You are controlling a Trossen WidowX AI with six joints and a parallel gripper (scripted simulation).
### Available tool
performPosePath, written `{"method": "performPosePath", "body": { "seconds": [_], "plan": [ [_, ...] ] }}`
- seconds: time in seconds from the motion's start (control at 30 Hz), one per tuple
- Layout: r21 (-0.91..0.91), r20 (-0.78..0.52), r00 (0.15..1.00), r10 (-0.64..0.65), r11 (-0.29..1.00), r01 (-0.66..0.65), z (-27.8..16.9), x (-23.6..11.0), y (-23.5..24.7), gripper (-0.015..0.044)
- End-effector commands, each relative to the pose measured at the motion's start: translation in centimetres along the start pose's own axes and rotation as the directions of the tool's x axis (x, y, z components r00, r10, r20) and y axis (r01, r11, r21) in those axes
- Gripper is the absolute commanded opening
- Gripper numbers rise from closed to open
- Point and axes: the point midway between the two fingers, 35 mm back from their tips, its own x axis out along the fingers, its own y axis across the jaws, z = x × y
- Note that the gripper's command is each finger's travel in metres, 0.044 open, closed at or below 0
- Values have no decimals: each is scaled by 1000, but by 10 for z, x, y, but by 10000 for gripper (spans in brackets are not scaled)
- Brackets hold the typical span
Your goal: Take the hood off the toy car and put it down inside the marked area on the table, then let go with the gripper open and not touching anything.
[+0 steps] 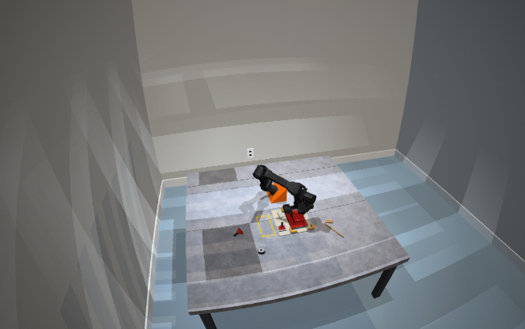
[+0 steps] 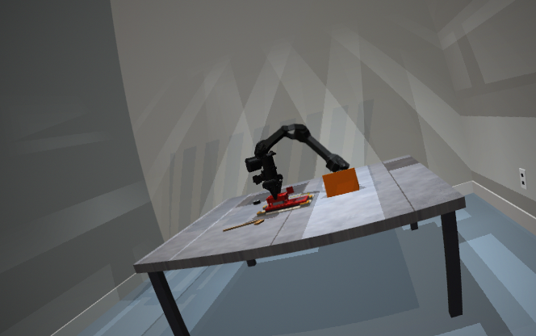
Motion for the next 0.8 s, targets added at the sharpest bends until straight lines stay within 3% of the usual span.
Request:
{"method": "performPosePath", "body": {
  "seconds": [0.0, 0.37, 0.77],
  "plan": [
    [8, 0, 1000, 5, 1000, -5, 1, -4, 0, 0],
    [7, 0, 1000, 5, 1000, -5, 1, -13, 0, 0],
    [7, -1, 1000, 6, 1000, -6, 0, -54, 0, 0]
  ]
}}
